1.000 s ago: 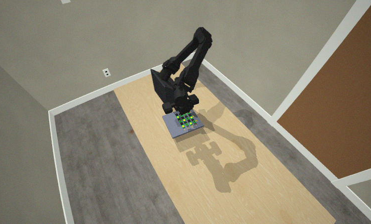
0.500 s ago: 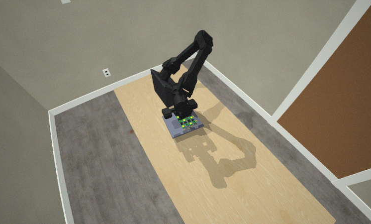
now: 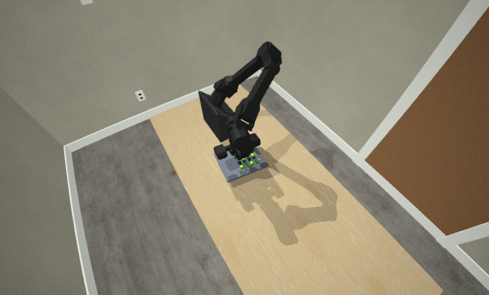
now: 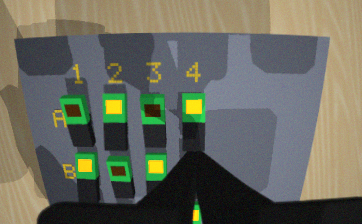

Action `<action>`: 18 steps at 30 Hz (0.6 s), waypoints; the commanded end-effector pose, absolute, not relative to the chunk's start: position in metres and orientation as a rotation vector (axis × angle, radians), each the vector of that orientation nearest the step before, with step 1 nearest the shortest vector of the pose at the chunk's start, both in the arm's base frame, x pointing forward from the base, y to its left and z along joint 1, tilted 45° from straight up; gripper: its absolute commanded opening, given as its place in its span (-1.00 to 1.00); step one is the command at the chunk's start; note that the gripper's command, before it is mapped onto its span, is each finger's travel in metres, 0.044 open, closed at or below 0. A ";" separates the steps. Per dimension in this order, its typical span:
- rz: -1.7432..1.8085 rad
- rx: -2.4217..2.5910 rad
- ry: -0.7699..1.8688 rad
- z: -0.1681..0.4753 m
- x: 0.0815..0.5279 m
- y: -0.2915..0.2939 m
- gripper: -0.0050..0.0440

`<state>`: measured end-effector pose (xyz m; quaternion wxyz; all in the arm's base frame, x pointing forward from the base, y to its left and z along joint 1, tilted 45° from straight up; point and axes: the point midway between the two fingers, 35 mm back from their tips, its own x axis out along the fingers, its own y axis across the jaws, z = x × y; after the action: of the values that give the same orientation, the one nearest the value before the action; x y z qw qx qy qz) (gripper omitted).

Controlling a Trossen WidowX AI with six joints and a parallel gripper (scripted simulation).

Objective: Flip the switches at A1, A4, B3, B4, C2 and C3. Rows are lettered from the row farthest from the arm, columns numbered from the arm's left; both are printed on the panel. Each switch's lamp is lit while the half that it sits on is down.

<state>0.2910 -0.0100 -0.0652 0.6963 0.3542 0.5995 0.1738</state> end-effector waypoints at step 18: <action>0.385 0.782 1.319 -0.070 0.298 -0.005 -1.00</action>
<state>0.2943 -0.0031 -0.0729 0.6981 0.3538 0.5979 0.1731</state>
